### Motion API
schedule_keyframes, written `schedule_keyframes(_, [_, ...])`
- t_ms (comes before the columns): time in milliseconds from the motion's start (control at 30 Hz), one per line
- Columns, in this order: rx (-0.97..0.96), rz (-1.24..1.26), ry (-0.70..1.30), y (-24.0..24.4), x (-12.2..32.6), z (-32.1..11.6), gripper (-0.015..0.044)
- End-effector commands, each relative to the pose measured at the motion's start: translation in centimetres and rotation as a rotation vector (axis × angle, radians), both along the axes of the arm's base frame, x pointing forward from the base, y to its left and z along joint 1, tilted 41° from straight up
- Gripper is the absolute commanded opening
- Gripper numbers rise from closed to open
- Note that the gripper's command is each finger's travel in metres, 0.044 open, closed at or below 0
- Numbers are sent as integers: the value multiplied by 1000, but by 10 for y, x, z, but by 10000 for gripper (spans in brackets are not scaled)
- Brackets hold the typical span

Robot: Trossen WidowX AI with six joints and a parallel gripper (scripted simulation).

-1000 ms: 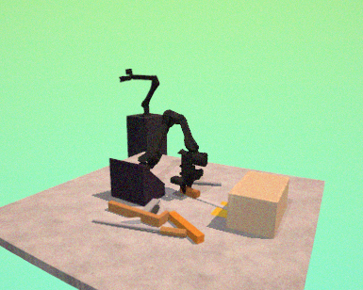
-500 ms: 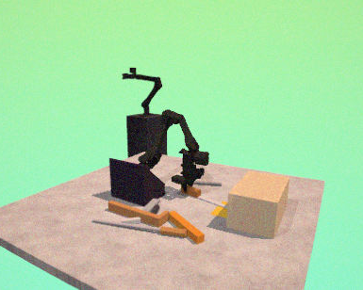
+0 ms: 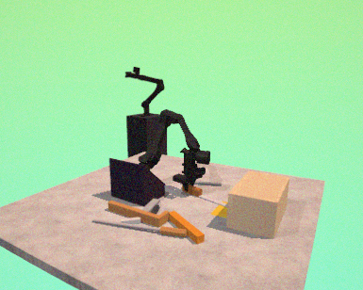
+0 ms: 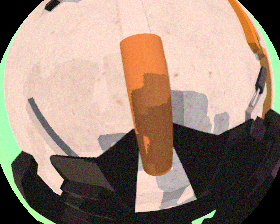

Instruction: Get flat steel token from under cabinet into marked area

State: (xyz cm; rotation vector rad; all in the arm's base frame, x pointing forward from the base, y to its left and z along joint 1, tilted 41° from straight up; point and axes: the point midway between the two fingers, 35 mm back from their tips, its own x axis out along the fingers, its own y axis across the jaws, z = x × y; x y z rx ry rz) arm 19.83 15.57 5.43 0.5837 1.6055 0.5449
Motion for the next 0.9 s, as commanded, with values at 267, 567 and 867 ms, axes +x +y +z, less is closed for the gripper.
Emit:
schedule_keyframes(267, [7,7,-12,8,-2,9,0])
schedule_keyframes(567, [7,7,-12,14,-3,15,0])
schedule_keyframes(867, [8,7,-12,19,-4,19,0])
